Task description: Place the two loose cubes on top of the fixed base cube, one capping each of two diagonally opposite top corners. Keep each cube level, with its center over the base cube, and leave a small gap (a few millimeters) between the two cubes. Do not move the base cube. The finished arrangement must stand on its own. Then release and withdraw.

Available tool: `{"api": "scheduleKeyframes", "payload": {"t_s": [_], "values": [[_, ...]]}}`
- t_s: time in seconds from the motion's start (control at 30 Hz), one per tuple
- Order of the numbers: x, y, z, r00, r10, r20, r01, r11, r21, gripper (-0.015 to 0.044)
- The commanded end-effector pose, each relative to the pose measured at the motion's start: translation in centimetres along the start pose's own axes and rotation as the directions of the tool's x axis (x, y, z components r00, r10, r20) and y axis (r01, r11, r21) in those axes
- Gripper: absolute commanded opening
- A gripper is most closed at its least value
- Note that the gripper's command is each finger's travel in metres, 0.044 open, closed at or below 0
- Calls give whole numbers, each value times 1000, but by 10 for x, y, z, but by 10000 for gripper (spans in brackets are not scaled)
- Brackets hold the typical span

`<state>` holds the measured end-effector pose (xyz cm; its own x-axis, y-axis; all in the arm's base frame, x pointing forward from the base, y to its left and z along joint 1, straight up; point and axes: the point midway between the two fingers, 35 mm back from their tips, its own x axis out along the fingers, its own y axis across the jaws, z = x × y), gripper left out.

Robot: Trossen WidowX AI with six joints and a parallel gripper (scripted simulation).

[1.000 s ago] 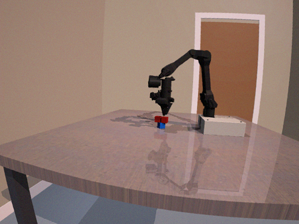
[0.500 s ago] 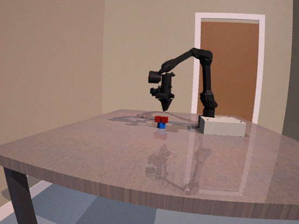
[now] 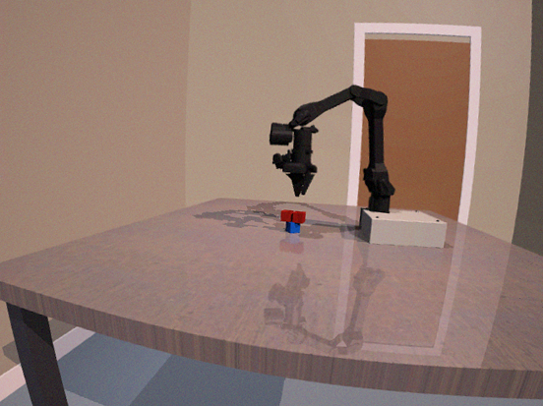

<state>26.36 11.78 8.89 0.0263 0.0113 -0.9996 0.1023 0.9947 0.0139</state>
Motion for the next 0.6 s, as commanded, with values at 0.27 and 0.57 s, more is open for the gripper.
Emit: {"api": "scheduleKeyframes", "payload": {"t_s": [0.27,0.57], "values": [[-5,73,-32,1000,8,-2,-8,1000,0,400],[-6,103,-54,1000,11,-4,-11,1000,0,400]]}}
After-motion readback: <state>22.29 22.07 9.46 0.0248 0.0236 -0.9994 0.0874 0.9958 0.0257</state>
